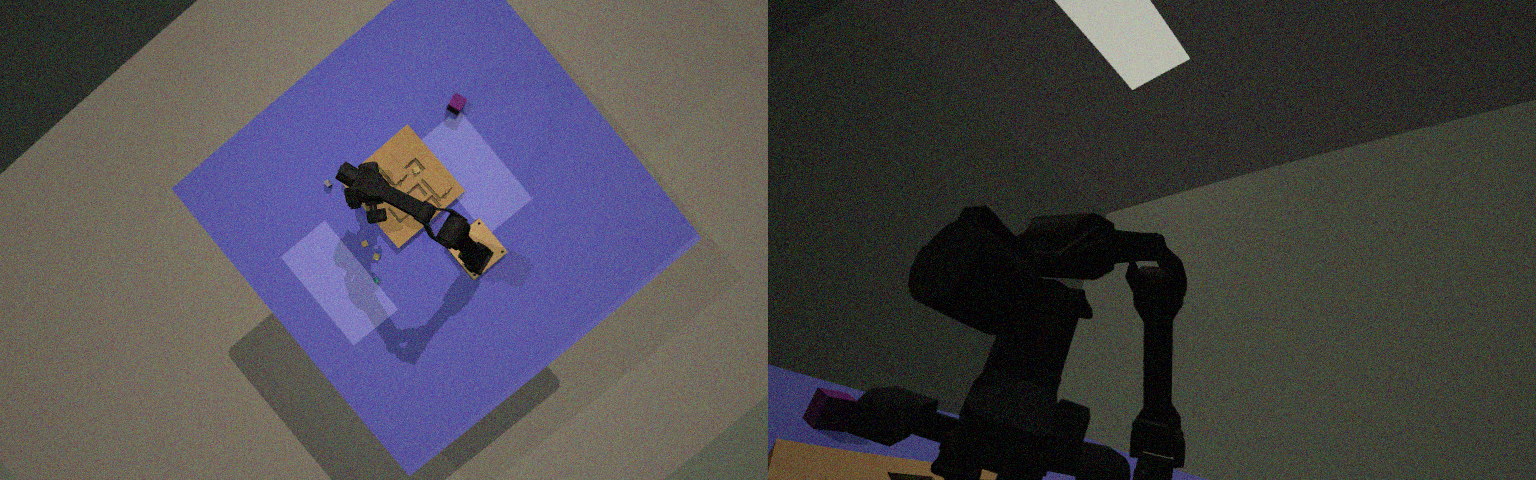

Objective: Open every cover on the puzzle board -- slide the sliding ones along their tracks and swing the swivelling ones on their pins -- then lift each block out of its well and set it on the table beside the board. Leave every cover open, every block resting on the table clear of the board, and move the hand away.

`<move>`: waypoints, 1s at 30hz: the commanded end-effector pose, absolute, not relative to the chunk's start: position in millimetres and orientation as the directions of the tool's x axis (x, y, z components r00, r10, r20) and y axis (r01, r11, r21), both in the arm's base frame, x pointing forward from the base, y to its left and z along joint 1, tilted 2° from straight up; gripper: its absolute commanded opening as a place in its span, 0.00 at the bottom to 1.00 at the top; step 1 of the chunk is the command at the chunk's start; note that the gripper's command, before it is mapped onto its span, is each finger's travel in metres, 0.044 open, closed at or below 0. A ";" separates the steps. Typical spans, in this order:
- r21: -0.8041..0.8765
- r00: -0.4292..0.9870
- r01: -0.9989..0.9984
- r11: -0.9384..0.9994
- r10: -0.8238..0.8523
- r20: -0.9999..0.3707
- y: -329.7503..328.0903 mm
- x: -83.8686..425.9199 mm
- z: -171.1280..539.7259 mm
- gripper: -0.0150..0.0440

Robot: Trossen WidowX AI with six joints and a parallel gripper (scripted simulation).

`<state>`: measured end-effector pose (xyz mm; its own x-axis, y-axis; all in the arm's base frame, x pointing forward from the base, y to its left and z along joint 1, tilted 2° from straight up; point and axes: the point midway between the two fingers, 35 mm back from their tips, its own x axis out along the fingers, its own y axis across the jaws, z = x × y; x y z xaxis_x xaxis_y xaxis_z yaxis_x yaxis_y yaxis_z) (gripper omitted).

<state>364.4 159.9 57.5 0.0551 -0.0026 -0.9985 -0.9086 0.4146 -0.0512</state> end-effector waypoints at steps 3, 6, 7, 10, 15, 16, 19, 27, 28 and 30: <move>-0.050 0.053 -0.911 0.410 -0.006 -0.999 159.5 363.8 51.9 0.25; -0.050 0.053 -0.911 0.410 -0.006 -0.999 159.3 363.9 51.8 0.25; -0.050 0.053 -0.911 0.410 -0.006 -0.999 158.8 364.0 51.6 0.25; -0.051 0.053 -0.911 0.410 -0.006 -0.999 156.6 364.9 50.8 0.25; -0.051 0.053 -0.911 0.410 -0.006 -0.999 150.6 367.1 49.2 0.25; -0.051 0.053 -0.911 0.410 -0.006 -0.999 149.9 367.3 49.0 0.25; -0.051 0.053 -0.911 0.409 -0.006 -0.999 149.6 367.2 48.9 0.25; -0.051 0.053 -0.911 0.410 -0.006 -0.999 150.0 367.1 51.8 0.25; -0.051 0.053 -0.911 0.410 -0.006 -0.999 150.2 367.1 53.0 0.25; -0.051 0.053 -0.911 0.410 -0.006 -0.999 150.6 366.9 55.5 0.25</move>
<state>366.7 150.1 51.7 0.0512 -0.0055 -0.9987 -0.9090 0.4139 -0.0489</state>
